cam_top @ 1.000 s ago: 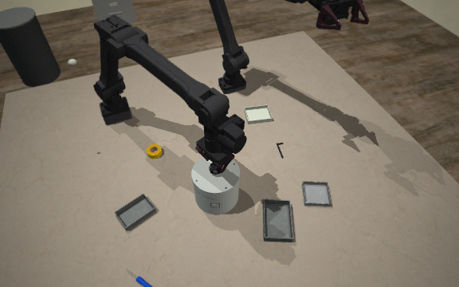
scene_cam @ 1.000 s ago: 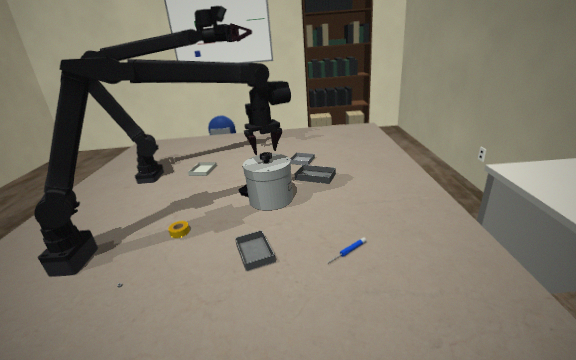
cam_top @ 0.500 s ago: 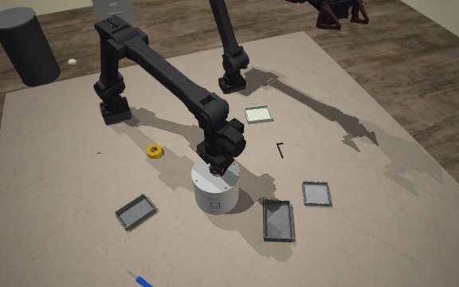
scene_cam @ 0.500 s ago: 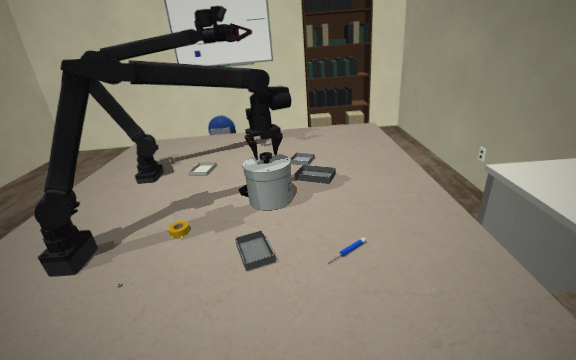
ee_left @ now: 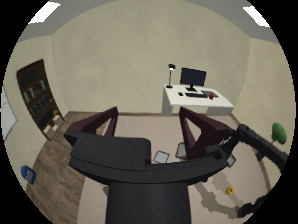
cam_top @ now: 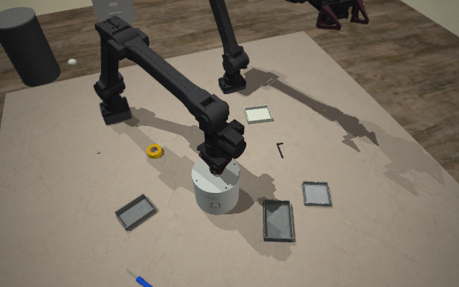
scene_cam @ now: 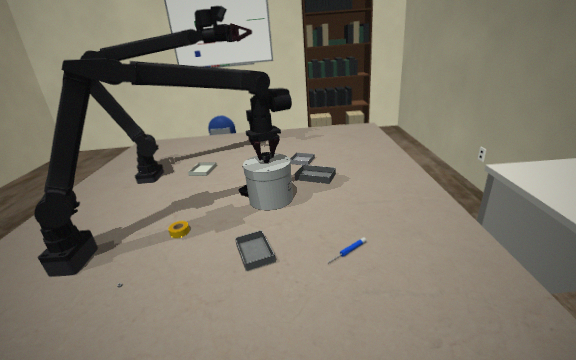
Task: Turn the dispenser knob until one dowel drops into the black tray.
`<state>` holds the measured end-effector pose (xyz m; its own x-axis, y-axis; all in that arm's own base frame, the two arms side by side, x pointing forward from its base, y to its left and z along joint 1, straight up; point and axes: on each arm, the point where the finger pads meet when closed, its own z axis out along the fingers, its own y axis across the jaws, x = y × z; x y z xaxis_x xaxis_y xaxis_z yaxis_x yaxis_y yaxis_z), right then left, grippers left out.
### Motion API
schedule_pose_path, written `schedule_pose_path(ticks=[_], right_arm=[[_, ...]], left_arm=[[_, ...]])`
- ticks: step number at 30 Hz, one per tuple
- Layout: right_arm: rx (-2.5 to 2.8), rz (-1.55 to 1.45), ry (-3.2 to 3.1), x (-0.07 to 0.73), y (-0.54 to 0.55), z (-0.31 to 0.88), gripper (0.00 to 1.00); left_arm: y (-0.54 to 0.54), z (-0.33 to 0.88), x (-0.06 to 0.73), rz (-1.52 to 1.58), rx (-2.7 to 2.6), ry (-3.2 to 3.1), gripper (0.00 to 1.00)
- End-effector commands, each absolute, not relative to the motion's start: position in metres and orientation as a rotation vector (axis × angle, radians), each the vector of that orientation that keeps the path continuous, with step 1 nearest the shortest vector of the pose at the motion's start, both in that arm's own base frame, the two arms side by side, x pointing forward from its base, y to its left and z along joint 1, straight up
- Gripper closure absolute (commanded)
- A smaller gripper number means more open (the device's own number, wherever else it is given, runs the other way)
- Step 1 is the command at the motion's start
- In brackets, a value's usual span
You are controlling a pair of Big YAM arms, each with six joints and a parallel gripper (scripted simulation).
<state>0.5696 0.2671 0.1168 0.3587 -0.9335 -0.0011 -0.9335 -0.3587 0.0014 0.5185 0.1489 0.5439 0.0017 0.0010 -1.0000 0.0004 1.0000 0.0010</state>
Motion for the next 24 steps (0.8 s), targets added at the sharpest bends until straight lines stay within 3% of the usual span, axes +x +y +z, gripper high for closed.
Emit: schedule_pose_path(ticks=[1,24], right_arm=[[2.618,0.044,-1.805,0.578,0.263,0.147,1.00],[2.998,0.092,-1.145,0.586,0.274,0.157,1.00]], left_arm=[[0.155,0.543,0.521,0.012,0.001,1.565,0.00],[0.155,0.543,0.521,0.012,0.001,1.565,0.00]])
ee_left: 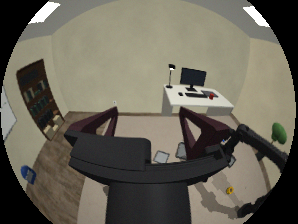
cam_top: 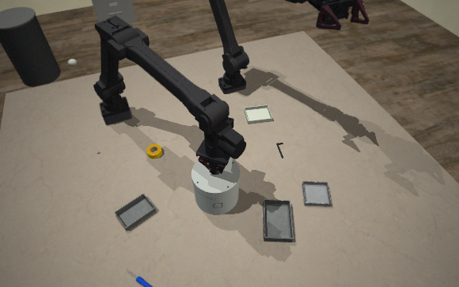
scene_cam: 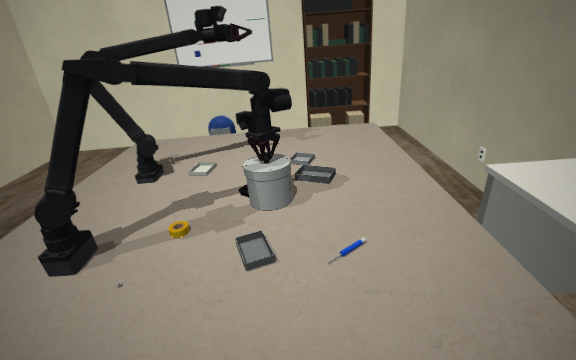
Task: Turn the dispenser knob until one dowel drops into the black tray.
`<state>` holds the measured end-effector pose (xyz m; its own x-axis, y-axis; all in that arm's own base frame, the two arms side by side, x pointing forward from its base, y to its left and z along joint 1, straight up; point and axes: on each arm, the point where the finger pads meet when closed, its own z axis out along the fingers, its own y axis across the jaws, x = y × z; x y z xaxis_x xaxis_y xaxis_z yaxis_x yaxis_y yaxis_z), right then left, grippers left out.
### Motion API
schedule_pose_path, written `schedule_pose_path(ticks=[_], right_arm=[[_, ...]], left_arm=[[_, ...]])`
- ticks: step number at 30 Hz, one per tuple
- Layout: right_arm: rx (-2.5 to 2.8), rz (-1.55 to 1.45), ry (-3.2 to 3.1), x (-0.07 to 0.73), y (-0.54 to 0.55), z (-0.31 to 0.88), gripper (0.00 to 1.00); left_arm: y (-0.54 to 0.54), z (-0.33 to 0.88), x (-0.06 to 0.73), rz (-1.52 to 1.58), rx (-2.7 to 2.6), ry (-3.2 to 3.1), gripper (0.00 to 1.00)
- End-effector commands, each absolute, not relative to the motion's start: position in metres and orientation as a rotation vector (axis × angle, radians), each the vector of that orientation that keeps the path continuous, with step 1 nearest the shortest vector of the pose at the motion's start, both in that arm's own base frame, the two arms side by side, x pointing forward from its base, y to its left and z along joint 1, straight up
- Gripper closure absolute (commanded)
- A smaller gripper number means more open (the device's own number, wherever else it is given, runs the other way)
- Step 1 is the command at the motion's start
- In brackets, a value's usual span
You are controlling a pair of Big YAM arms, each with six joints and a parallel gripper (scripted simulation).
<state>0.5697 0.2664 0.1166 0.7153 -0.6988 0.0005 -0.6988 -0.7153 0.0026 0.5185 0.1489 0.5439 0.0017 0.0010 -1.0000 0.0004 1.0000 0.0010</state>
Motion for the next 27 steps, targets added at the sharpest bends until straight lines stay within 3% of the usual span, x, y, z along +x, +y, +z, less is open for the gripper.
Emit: schedule_pose_path(ticks=[1,2,27], right_arm=[[3.005,0.094,-1.132,0.586,0.275,0.158,1.00],[3.005,0.095,-1.131,0.587,0.275,0.158,0.24],[2.996,0.097,-1.156,0.587,0.275,0.182,0.24]], left_arm=[[0.155,0.543,0.521,0.012,0.001,1.565,0.00],[0.155,0.543,0.521,0.012,0.001,1.565,0.00],[0.155,0.543,0.521,0.012,0.001,1.565,0.00]])
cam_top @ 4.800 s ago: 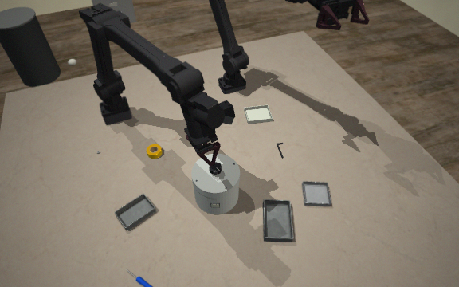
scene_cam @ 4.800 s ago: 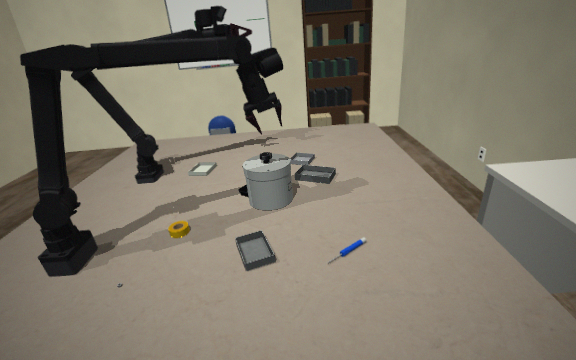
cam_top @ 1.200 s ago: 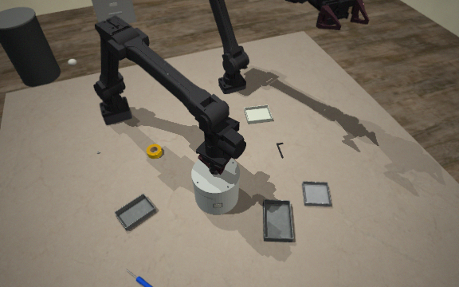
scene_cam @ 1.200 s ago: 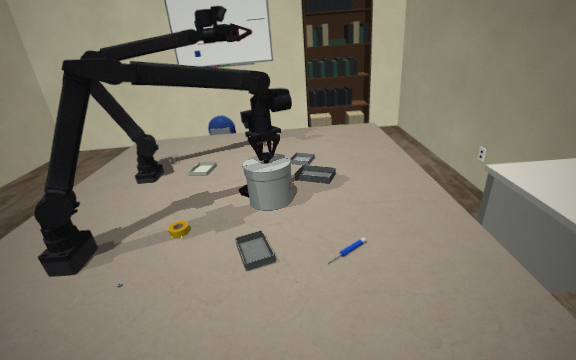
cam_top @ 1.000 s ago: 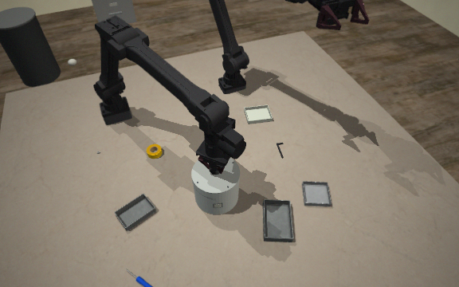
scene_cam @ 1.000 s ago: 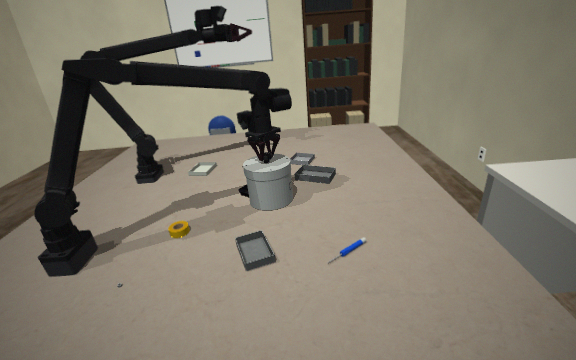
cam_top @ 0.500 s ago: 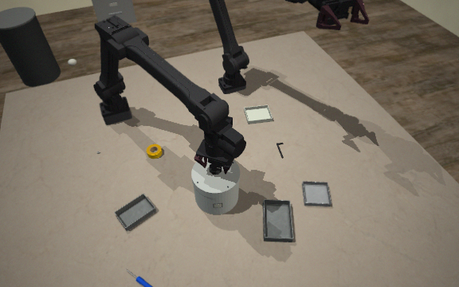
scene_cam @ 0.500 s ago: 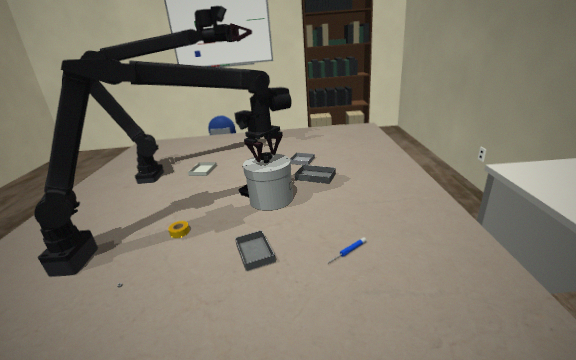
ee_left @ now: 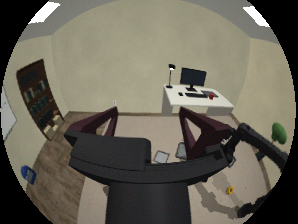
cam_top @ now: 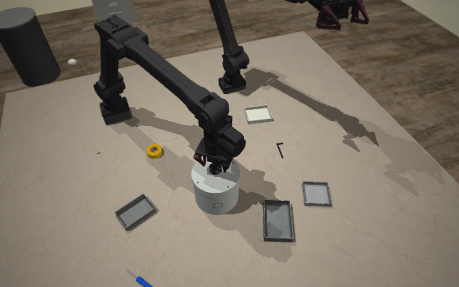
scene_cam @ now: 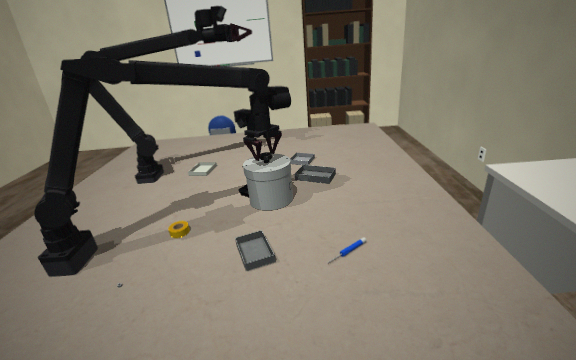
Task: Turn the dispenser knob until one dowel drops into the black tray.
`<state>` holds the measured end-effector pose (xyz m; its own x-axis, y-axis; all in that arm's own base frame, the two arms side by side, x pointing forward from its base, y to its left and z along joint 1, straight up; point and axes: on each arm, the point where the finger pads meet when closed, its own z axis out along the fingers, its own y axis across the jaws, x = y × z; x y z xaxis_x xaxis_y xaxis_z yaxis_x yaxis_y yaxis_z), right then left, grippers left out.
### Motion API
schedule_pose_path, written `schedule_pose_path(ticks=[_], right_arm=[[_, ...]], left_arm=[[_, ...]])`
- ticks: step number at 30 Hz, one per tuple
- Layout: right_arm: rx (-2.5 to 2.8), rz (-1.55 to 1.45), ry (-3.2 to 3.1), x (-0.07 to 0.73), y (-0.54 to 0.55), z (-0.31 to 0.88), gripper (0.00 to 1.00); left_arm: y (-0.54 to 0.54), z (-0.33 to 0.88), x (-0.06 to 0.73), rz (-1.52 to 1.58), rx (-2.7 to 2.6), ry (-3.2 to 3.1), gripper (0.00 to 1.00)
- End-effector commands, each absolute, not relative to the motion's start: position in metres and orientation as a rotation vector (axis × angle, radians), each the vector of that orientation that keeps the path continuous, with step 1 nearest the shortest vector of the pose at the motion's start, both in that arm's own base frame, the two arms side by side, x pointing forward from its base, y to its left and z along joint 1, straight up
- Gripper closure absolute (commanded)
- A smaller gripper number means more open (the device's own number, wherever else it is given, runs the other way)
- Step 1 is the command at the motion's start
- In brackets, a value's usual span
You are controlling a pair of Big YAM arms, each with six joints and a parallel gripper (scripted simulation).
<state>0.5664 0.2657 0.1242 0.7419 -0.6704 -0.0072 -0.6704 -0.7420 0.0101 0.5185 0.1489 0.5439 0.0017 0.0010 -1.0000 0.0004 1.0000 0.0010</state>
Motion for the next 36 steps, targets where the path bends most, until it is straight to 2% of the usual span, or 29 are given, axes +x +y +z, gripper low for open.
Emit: schedule_pose_path(ticks=[1,12,36], right_arm=[[2.995,0.095,-1.156,0.588,0.275,0.181,0.24],[2.952,0.087,-1.254,0.589,0.276,0.177,0.24],[2.477,0.059,-2.057,0.590,0.275,0.178,0.24]], left_arm=[[0.155,0.543,0.521,0.012,0.001,1.565,0.00],[0.155,0.543,0.521,0.012,0.001,1.565,0.00],[0.155,0.543,0.521,0.012,0.001,1.565,0.00]])
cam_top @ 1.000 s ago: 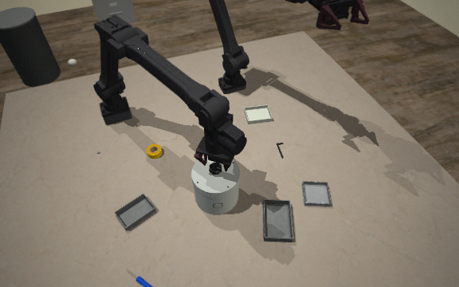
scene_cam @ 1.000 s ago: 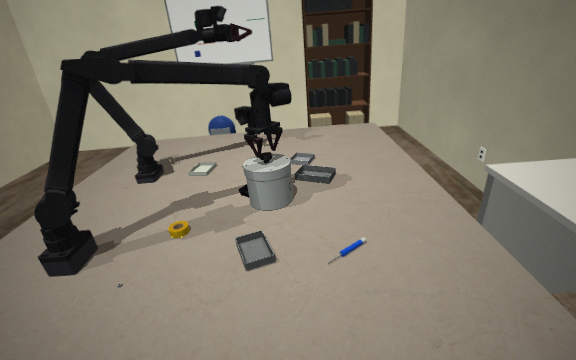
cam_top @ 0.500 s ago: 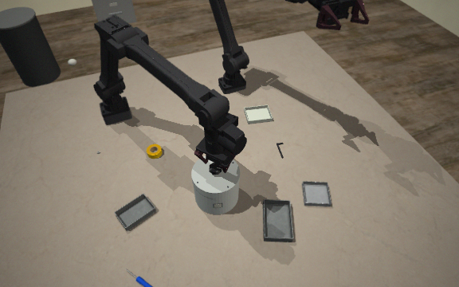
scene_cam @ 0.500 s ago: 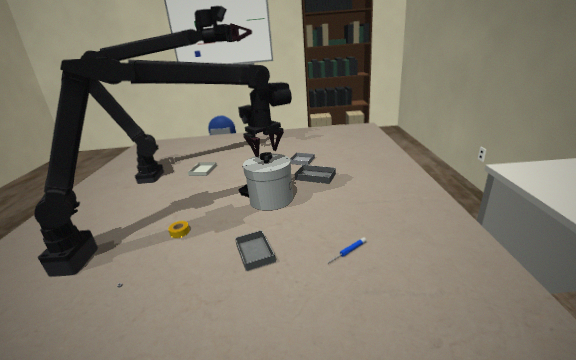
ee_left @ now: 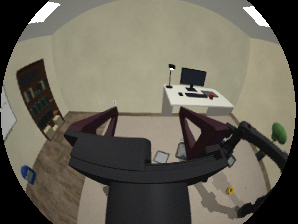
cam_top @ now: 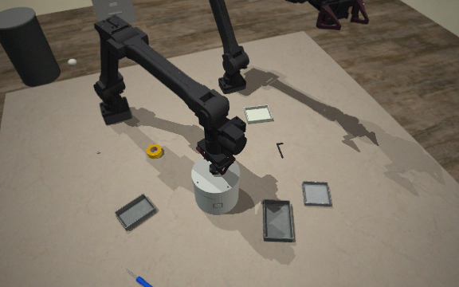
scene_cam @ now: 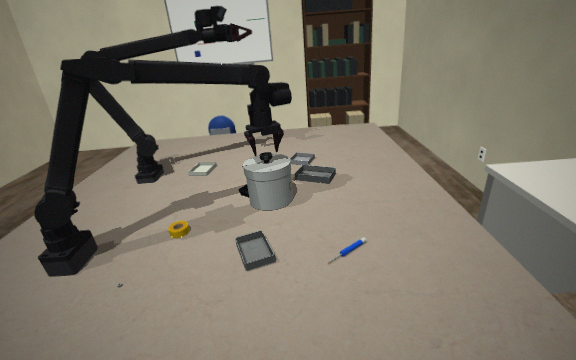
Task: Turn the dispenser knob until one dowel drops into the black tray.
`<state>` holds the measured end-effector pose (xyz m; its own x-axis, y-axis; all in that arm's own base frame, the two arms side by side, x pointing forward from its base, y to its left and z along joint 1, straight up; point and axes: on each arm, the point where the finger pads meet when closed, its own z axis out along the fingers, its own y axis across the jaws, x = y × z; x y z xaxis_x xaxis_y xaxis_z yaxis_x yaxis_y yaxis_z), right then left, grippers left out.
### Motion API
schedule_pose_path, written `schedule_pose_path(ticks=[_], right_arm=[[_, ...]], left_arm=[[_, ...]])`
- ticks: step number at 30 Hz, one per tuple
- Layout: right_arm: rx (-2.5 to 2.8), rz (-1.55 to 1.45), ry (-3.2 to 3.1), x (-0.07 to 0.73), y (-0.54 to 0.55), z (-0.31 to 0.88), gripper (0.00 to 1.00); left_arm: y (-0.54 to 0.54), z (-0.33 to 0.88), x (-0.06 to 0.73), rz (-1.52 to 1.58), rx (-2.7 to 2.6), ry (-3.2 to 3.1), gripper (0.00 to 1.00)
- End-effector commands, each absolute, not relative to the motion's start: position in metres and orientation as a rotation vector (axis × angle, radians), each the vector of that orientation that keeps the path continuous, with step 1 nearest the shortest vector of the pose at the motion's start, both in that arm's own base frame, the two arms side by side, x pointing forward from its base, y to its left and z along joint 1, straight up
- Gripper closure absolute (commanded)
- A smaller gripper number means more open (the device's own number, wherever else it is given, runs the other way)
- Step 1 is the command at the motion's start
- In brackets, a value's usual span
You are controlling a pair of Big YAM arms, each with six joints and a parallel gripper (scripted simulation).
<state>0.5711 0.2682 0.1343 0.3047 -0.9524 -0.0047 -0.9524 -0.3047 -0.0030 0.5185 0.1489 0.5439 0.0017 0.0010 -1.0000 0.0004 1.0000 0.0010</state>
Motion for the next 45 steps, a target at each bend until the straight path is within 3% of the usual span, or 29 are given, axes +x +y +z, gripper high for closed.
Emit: schedule_pose_path(ticks=[1,45], right_arm=[[-2.329,-0.054,1.988,0.5896,0.2749,0.1776,0.24],[-1.083,0.010,2.863,0.5889,0.2752,0.1734,0.24]], left_arm=[[0.1553,0.5431,0.5213,0.012,0.001,1.565,0.00],[0.1553,0.5431,0.5213,0.012,0.001,1.565,0.00]])
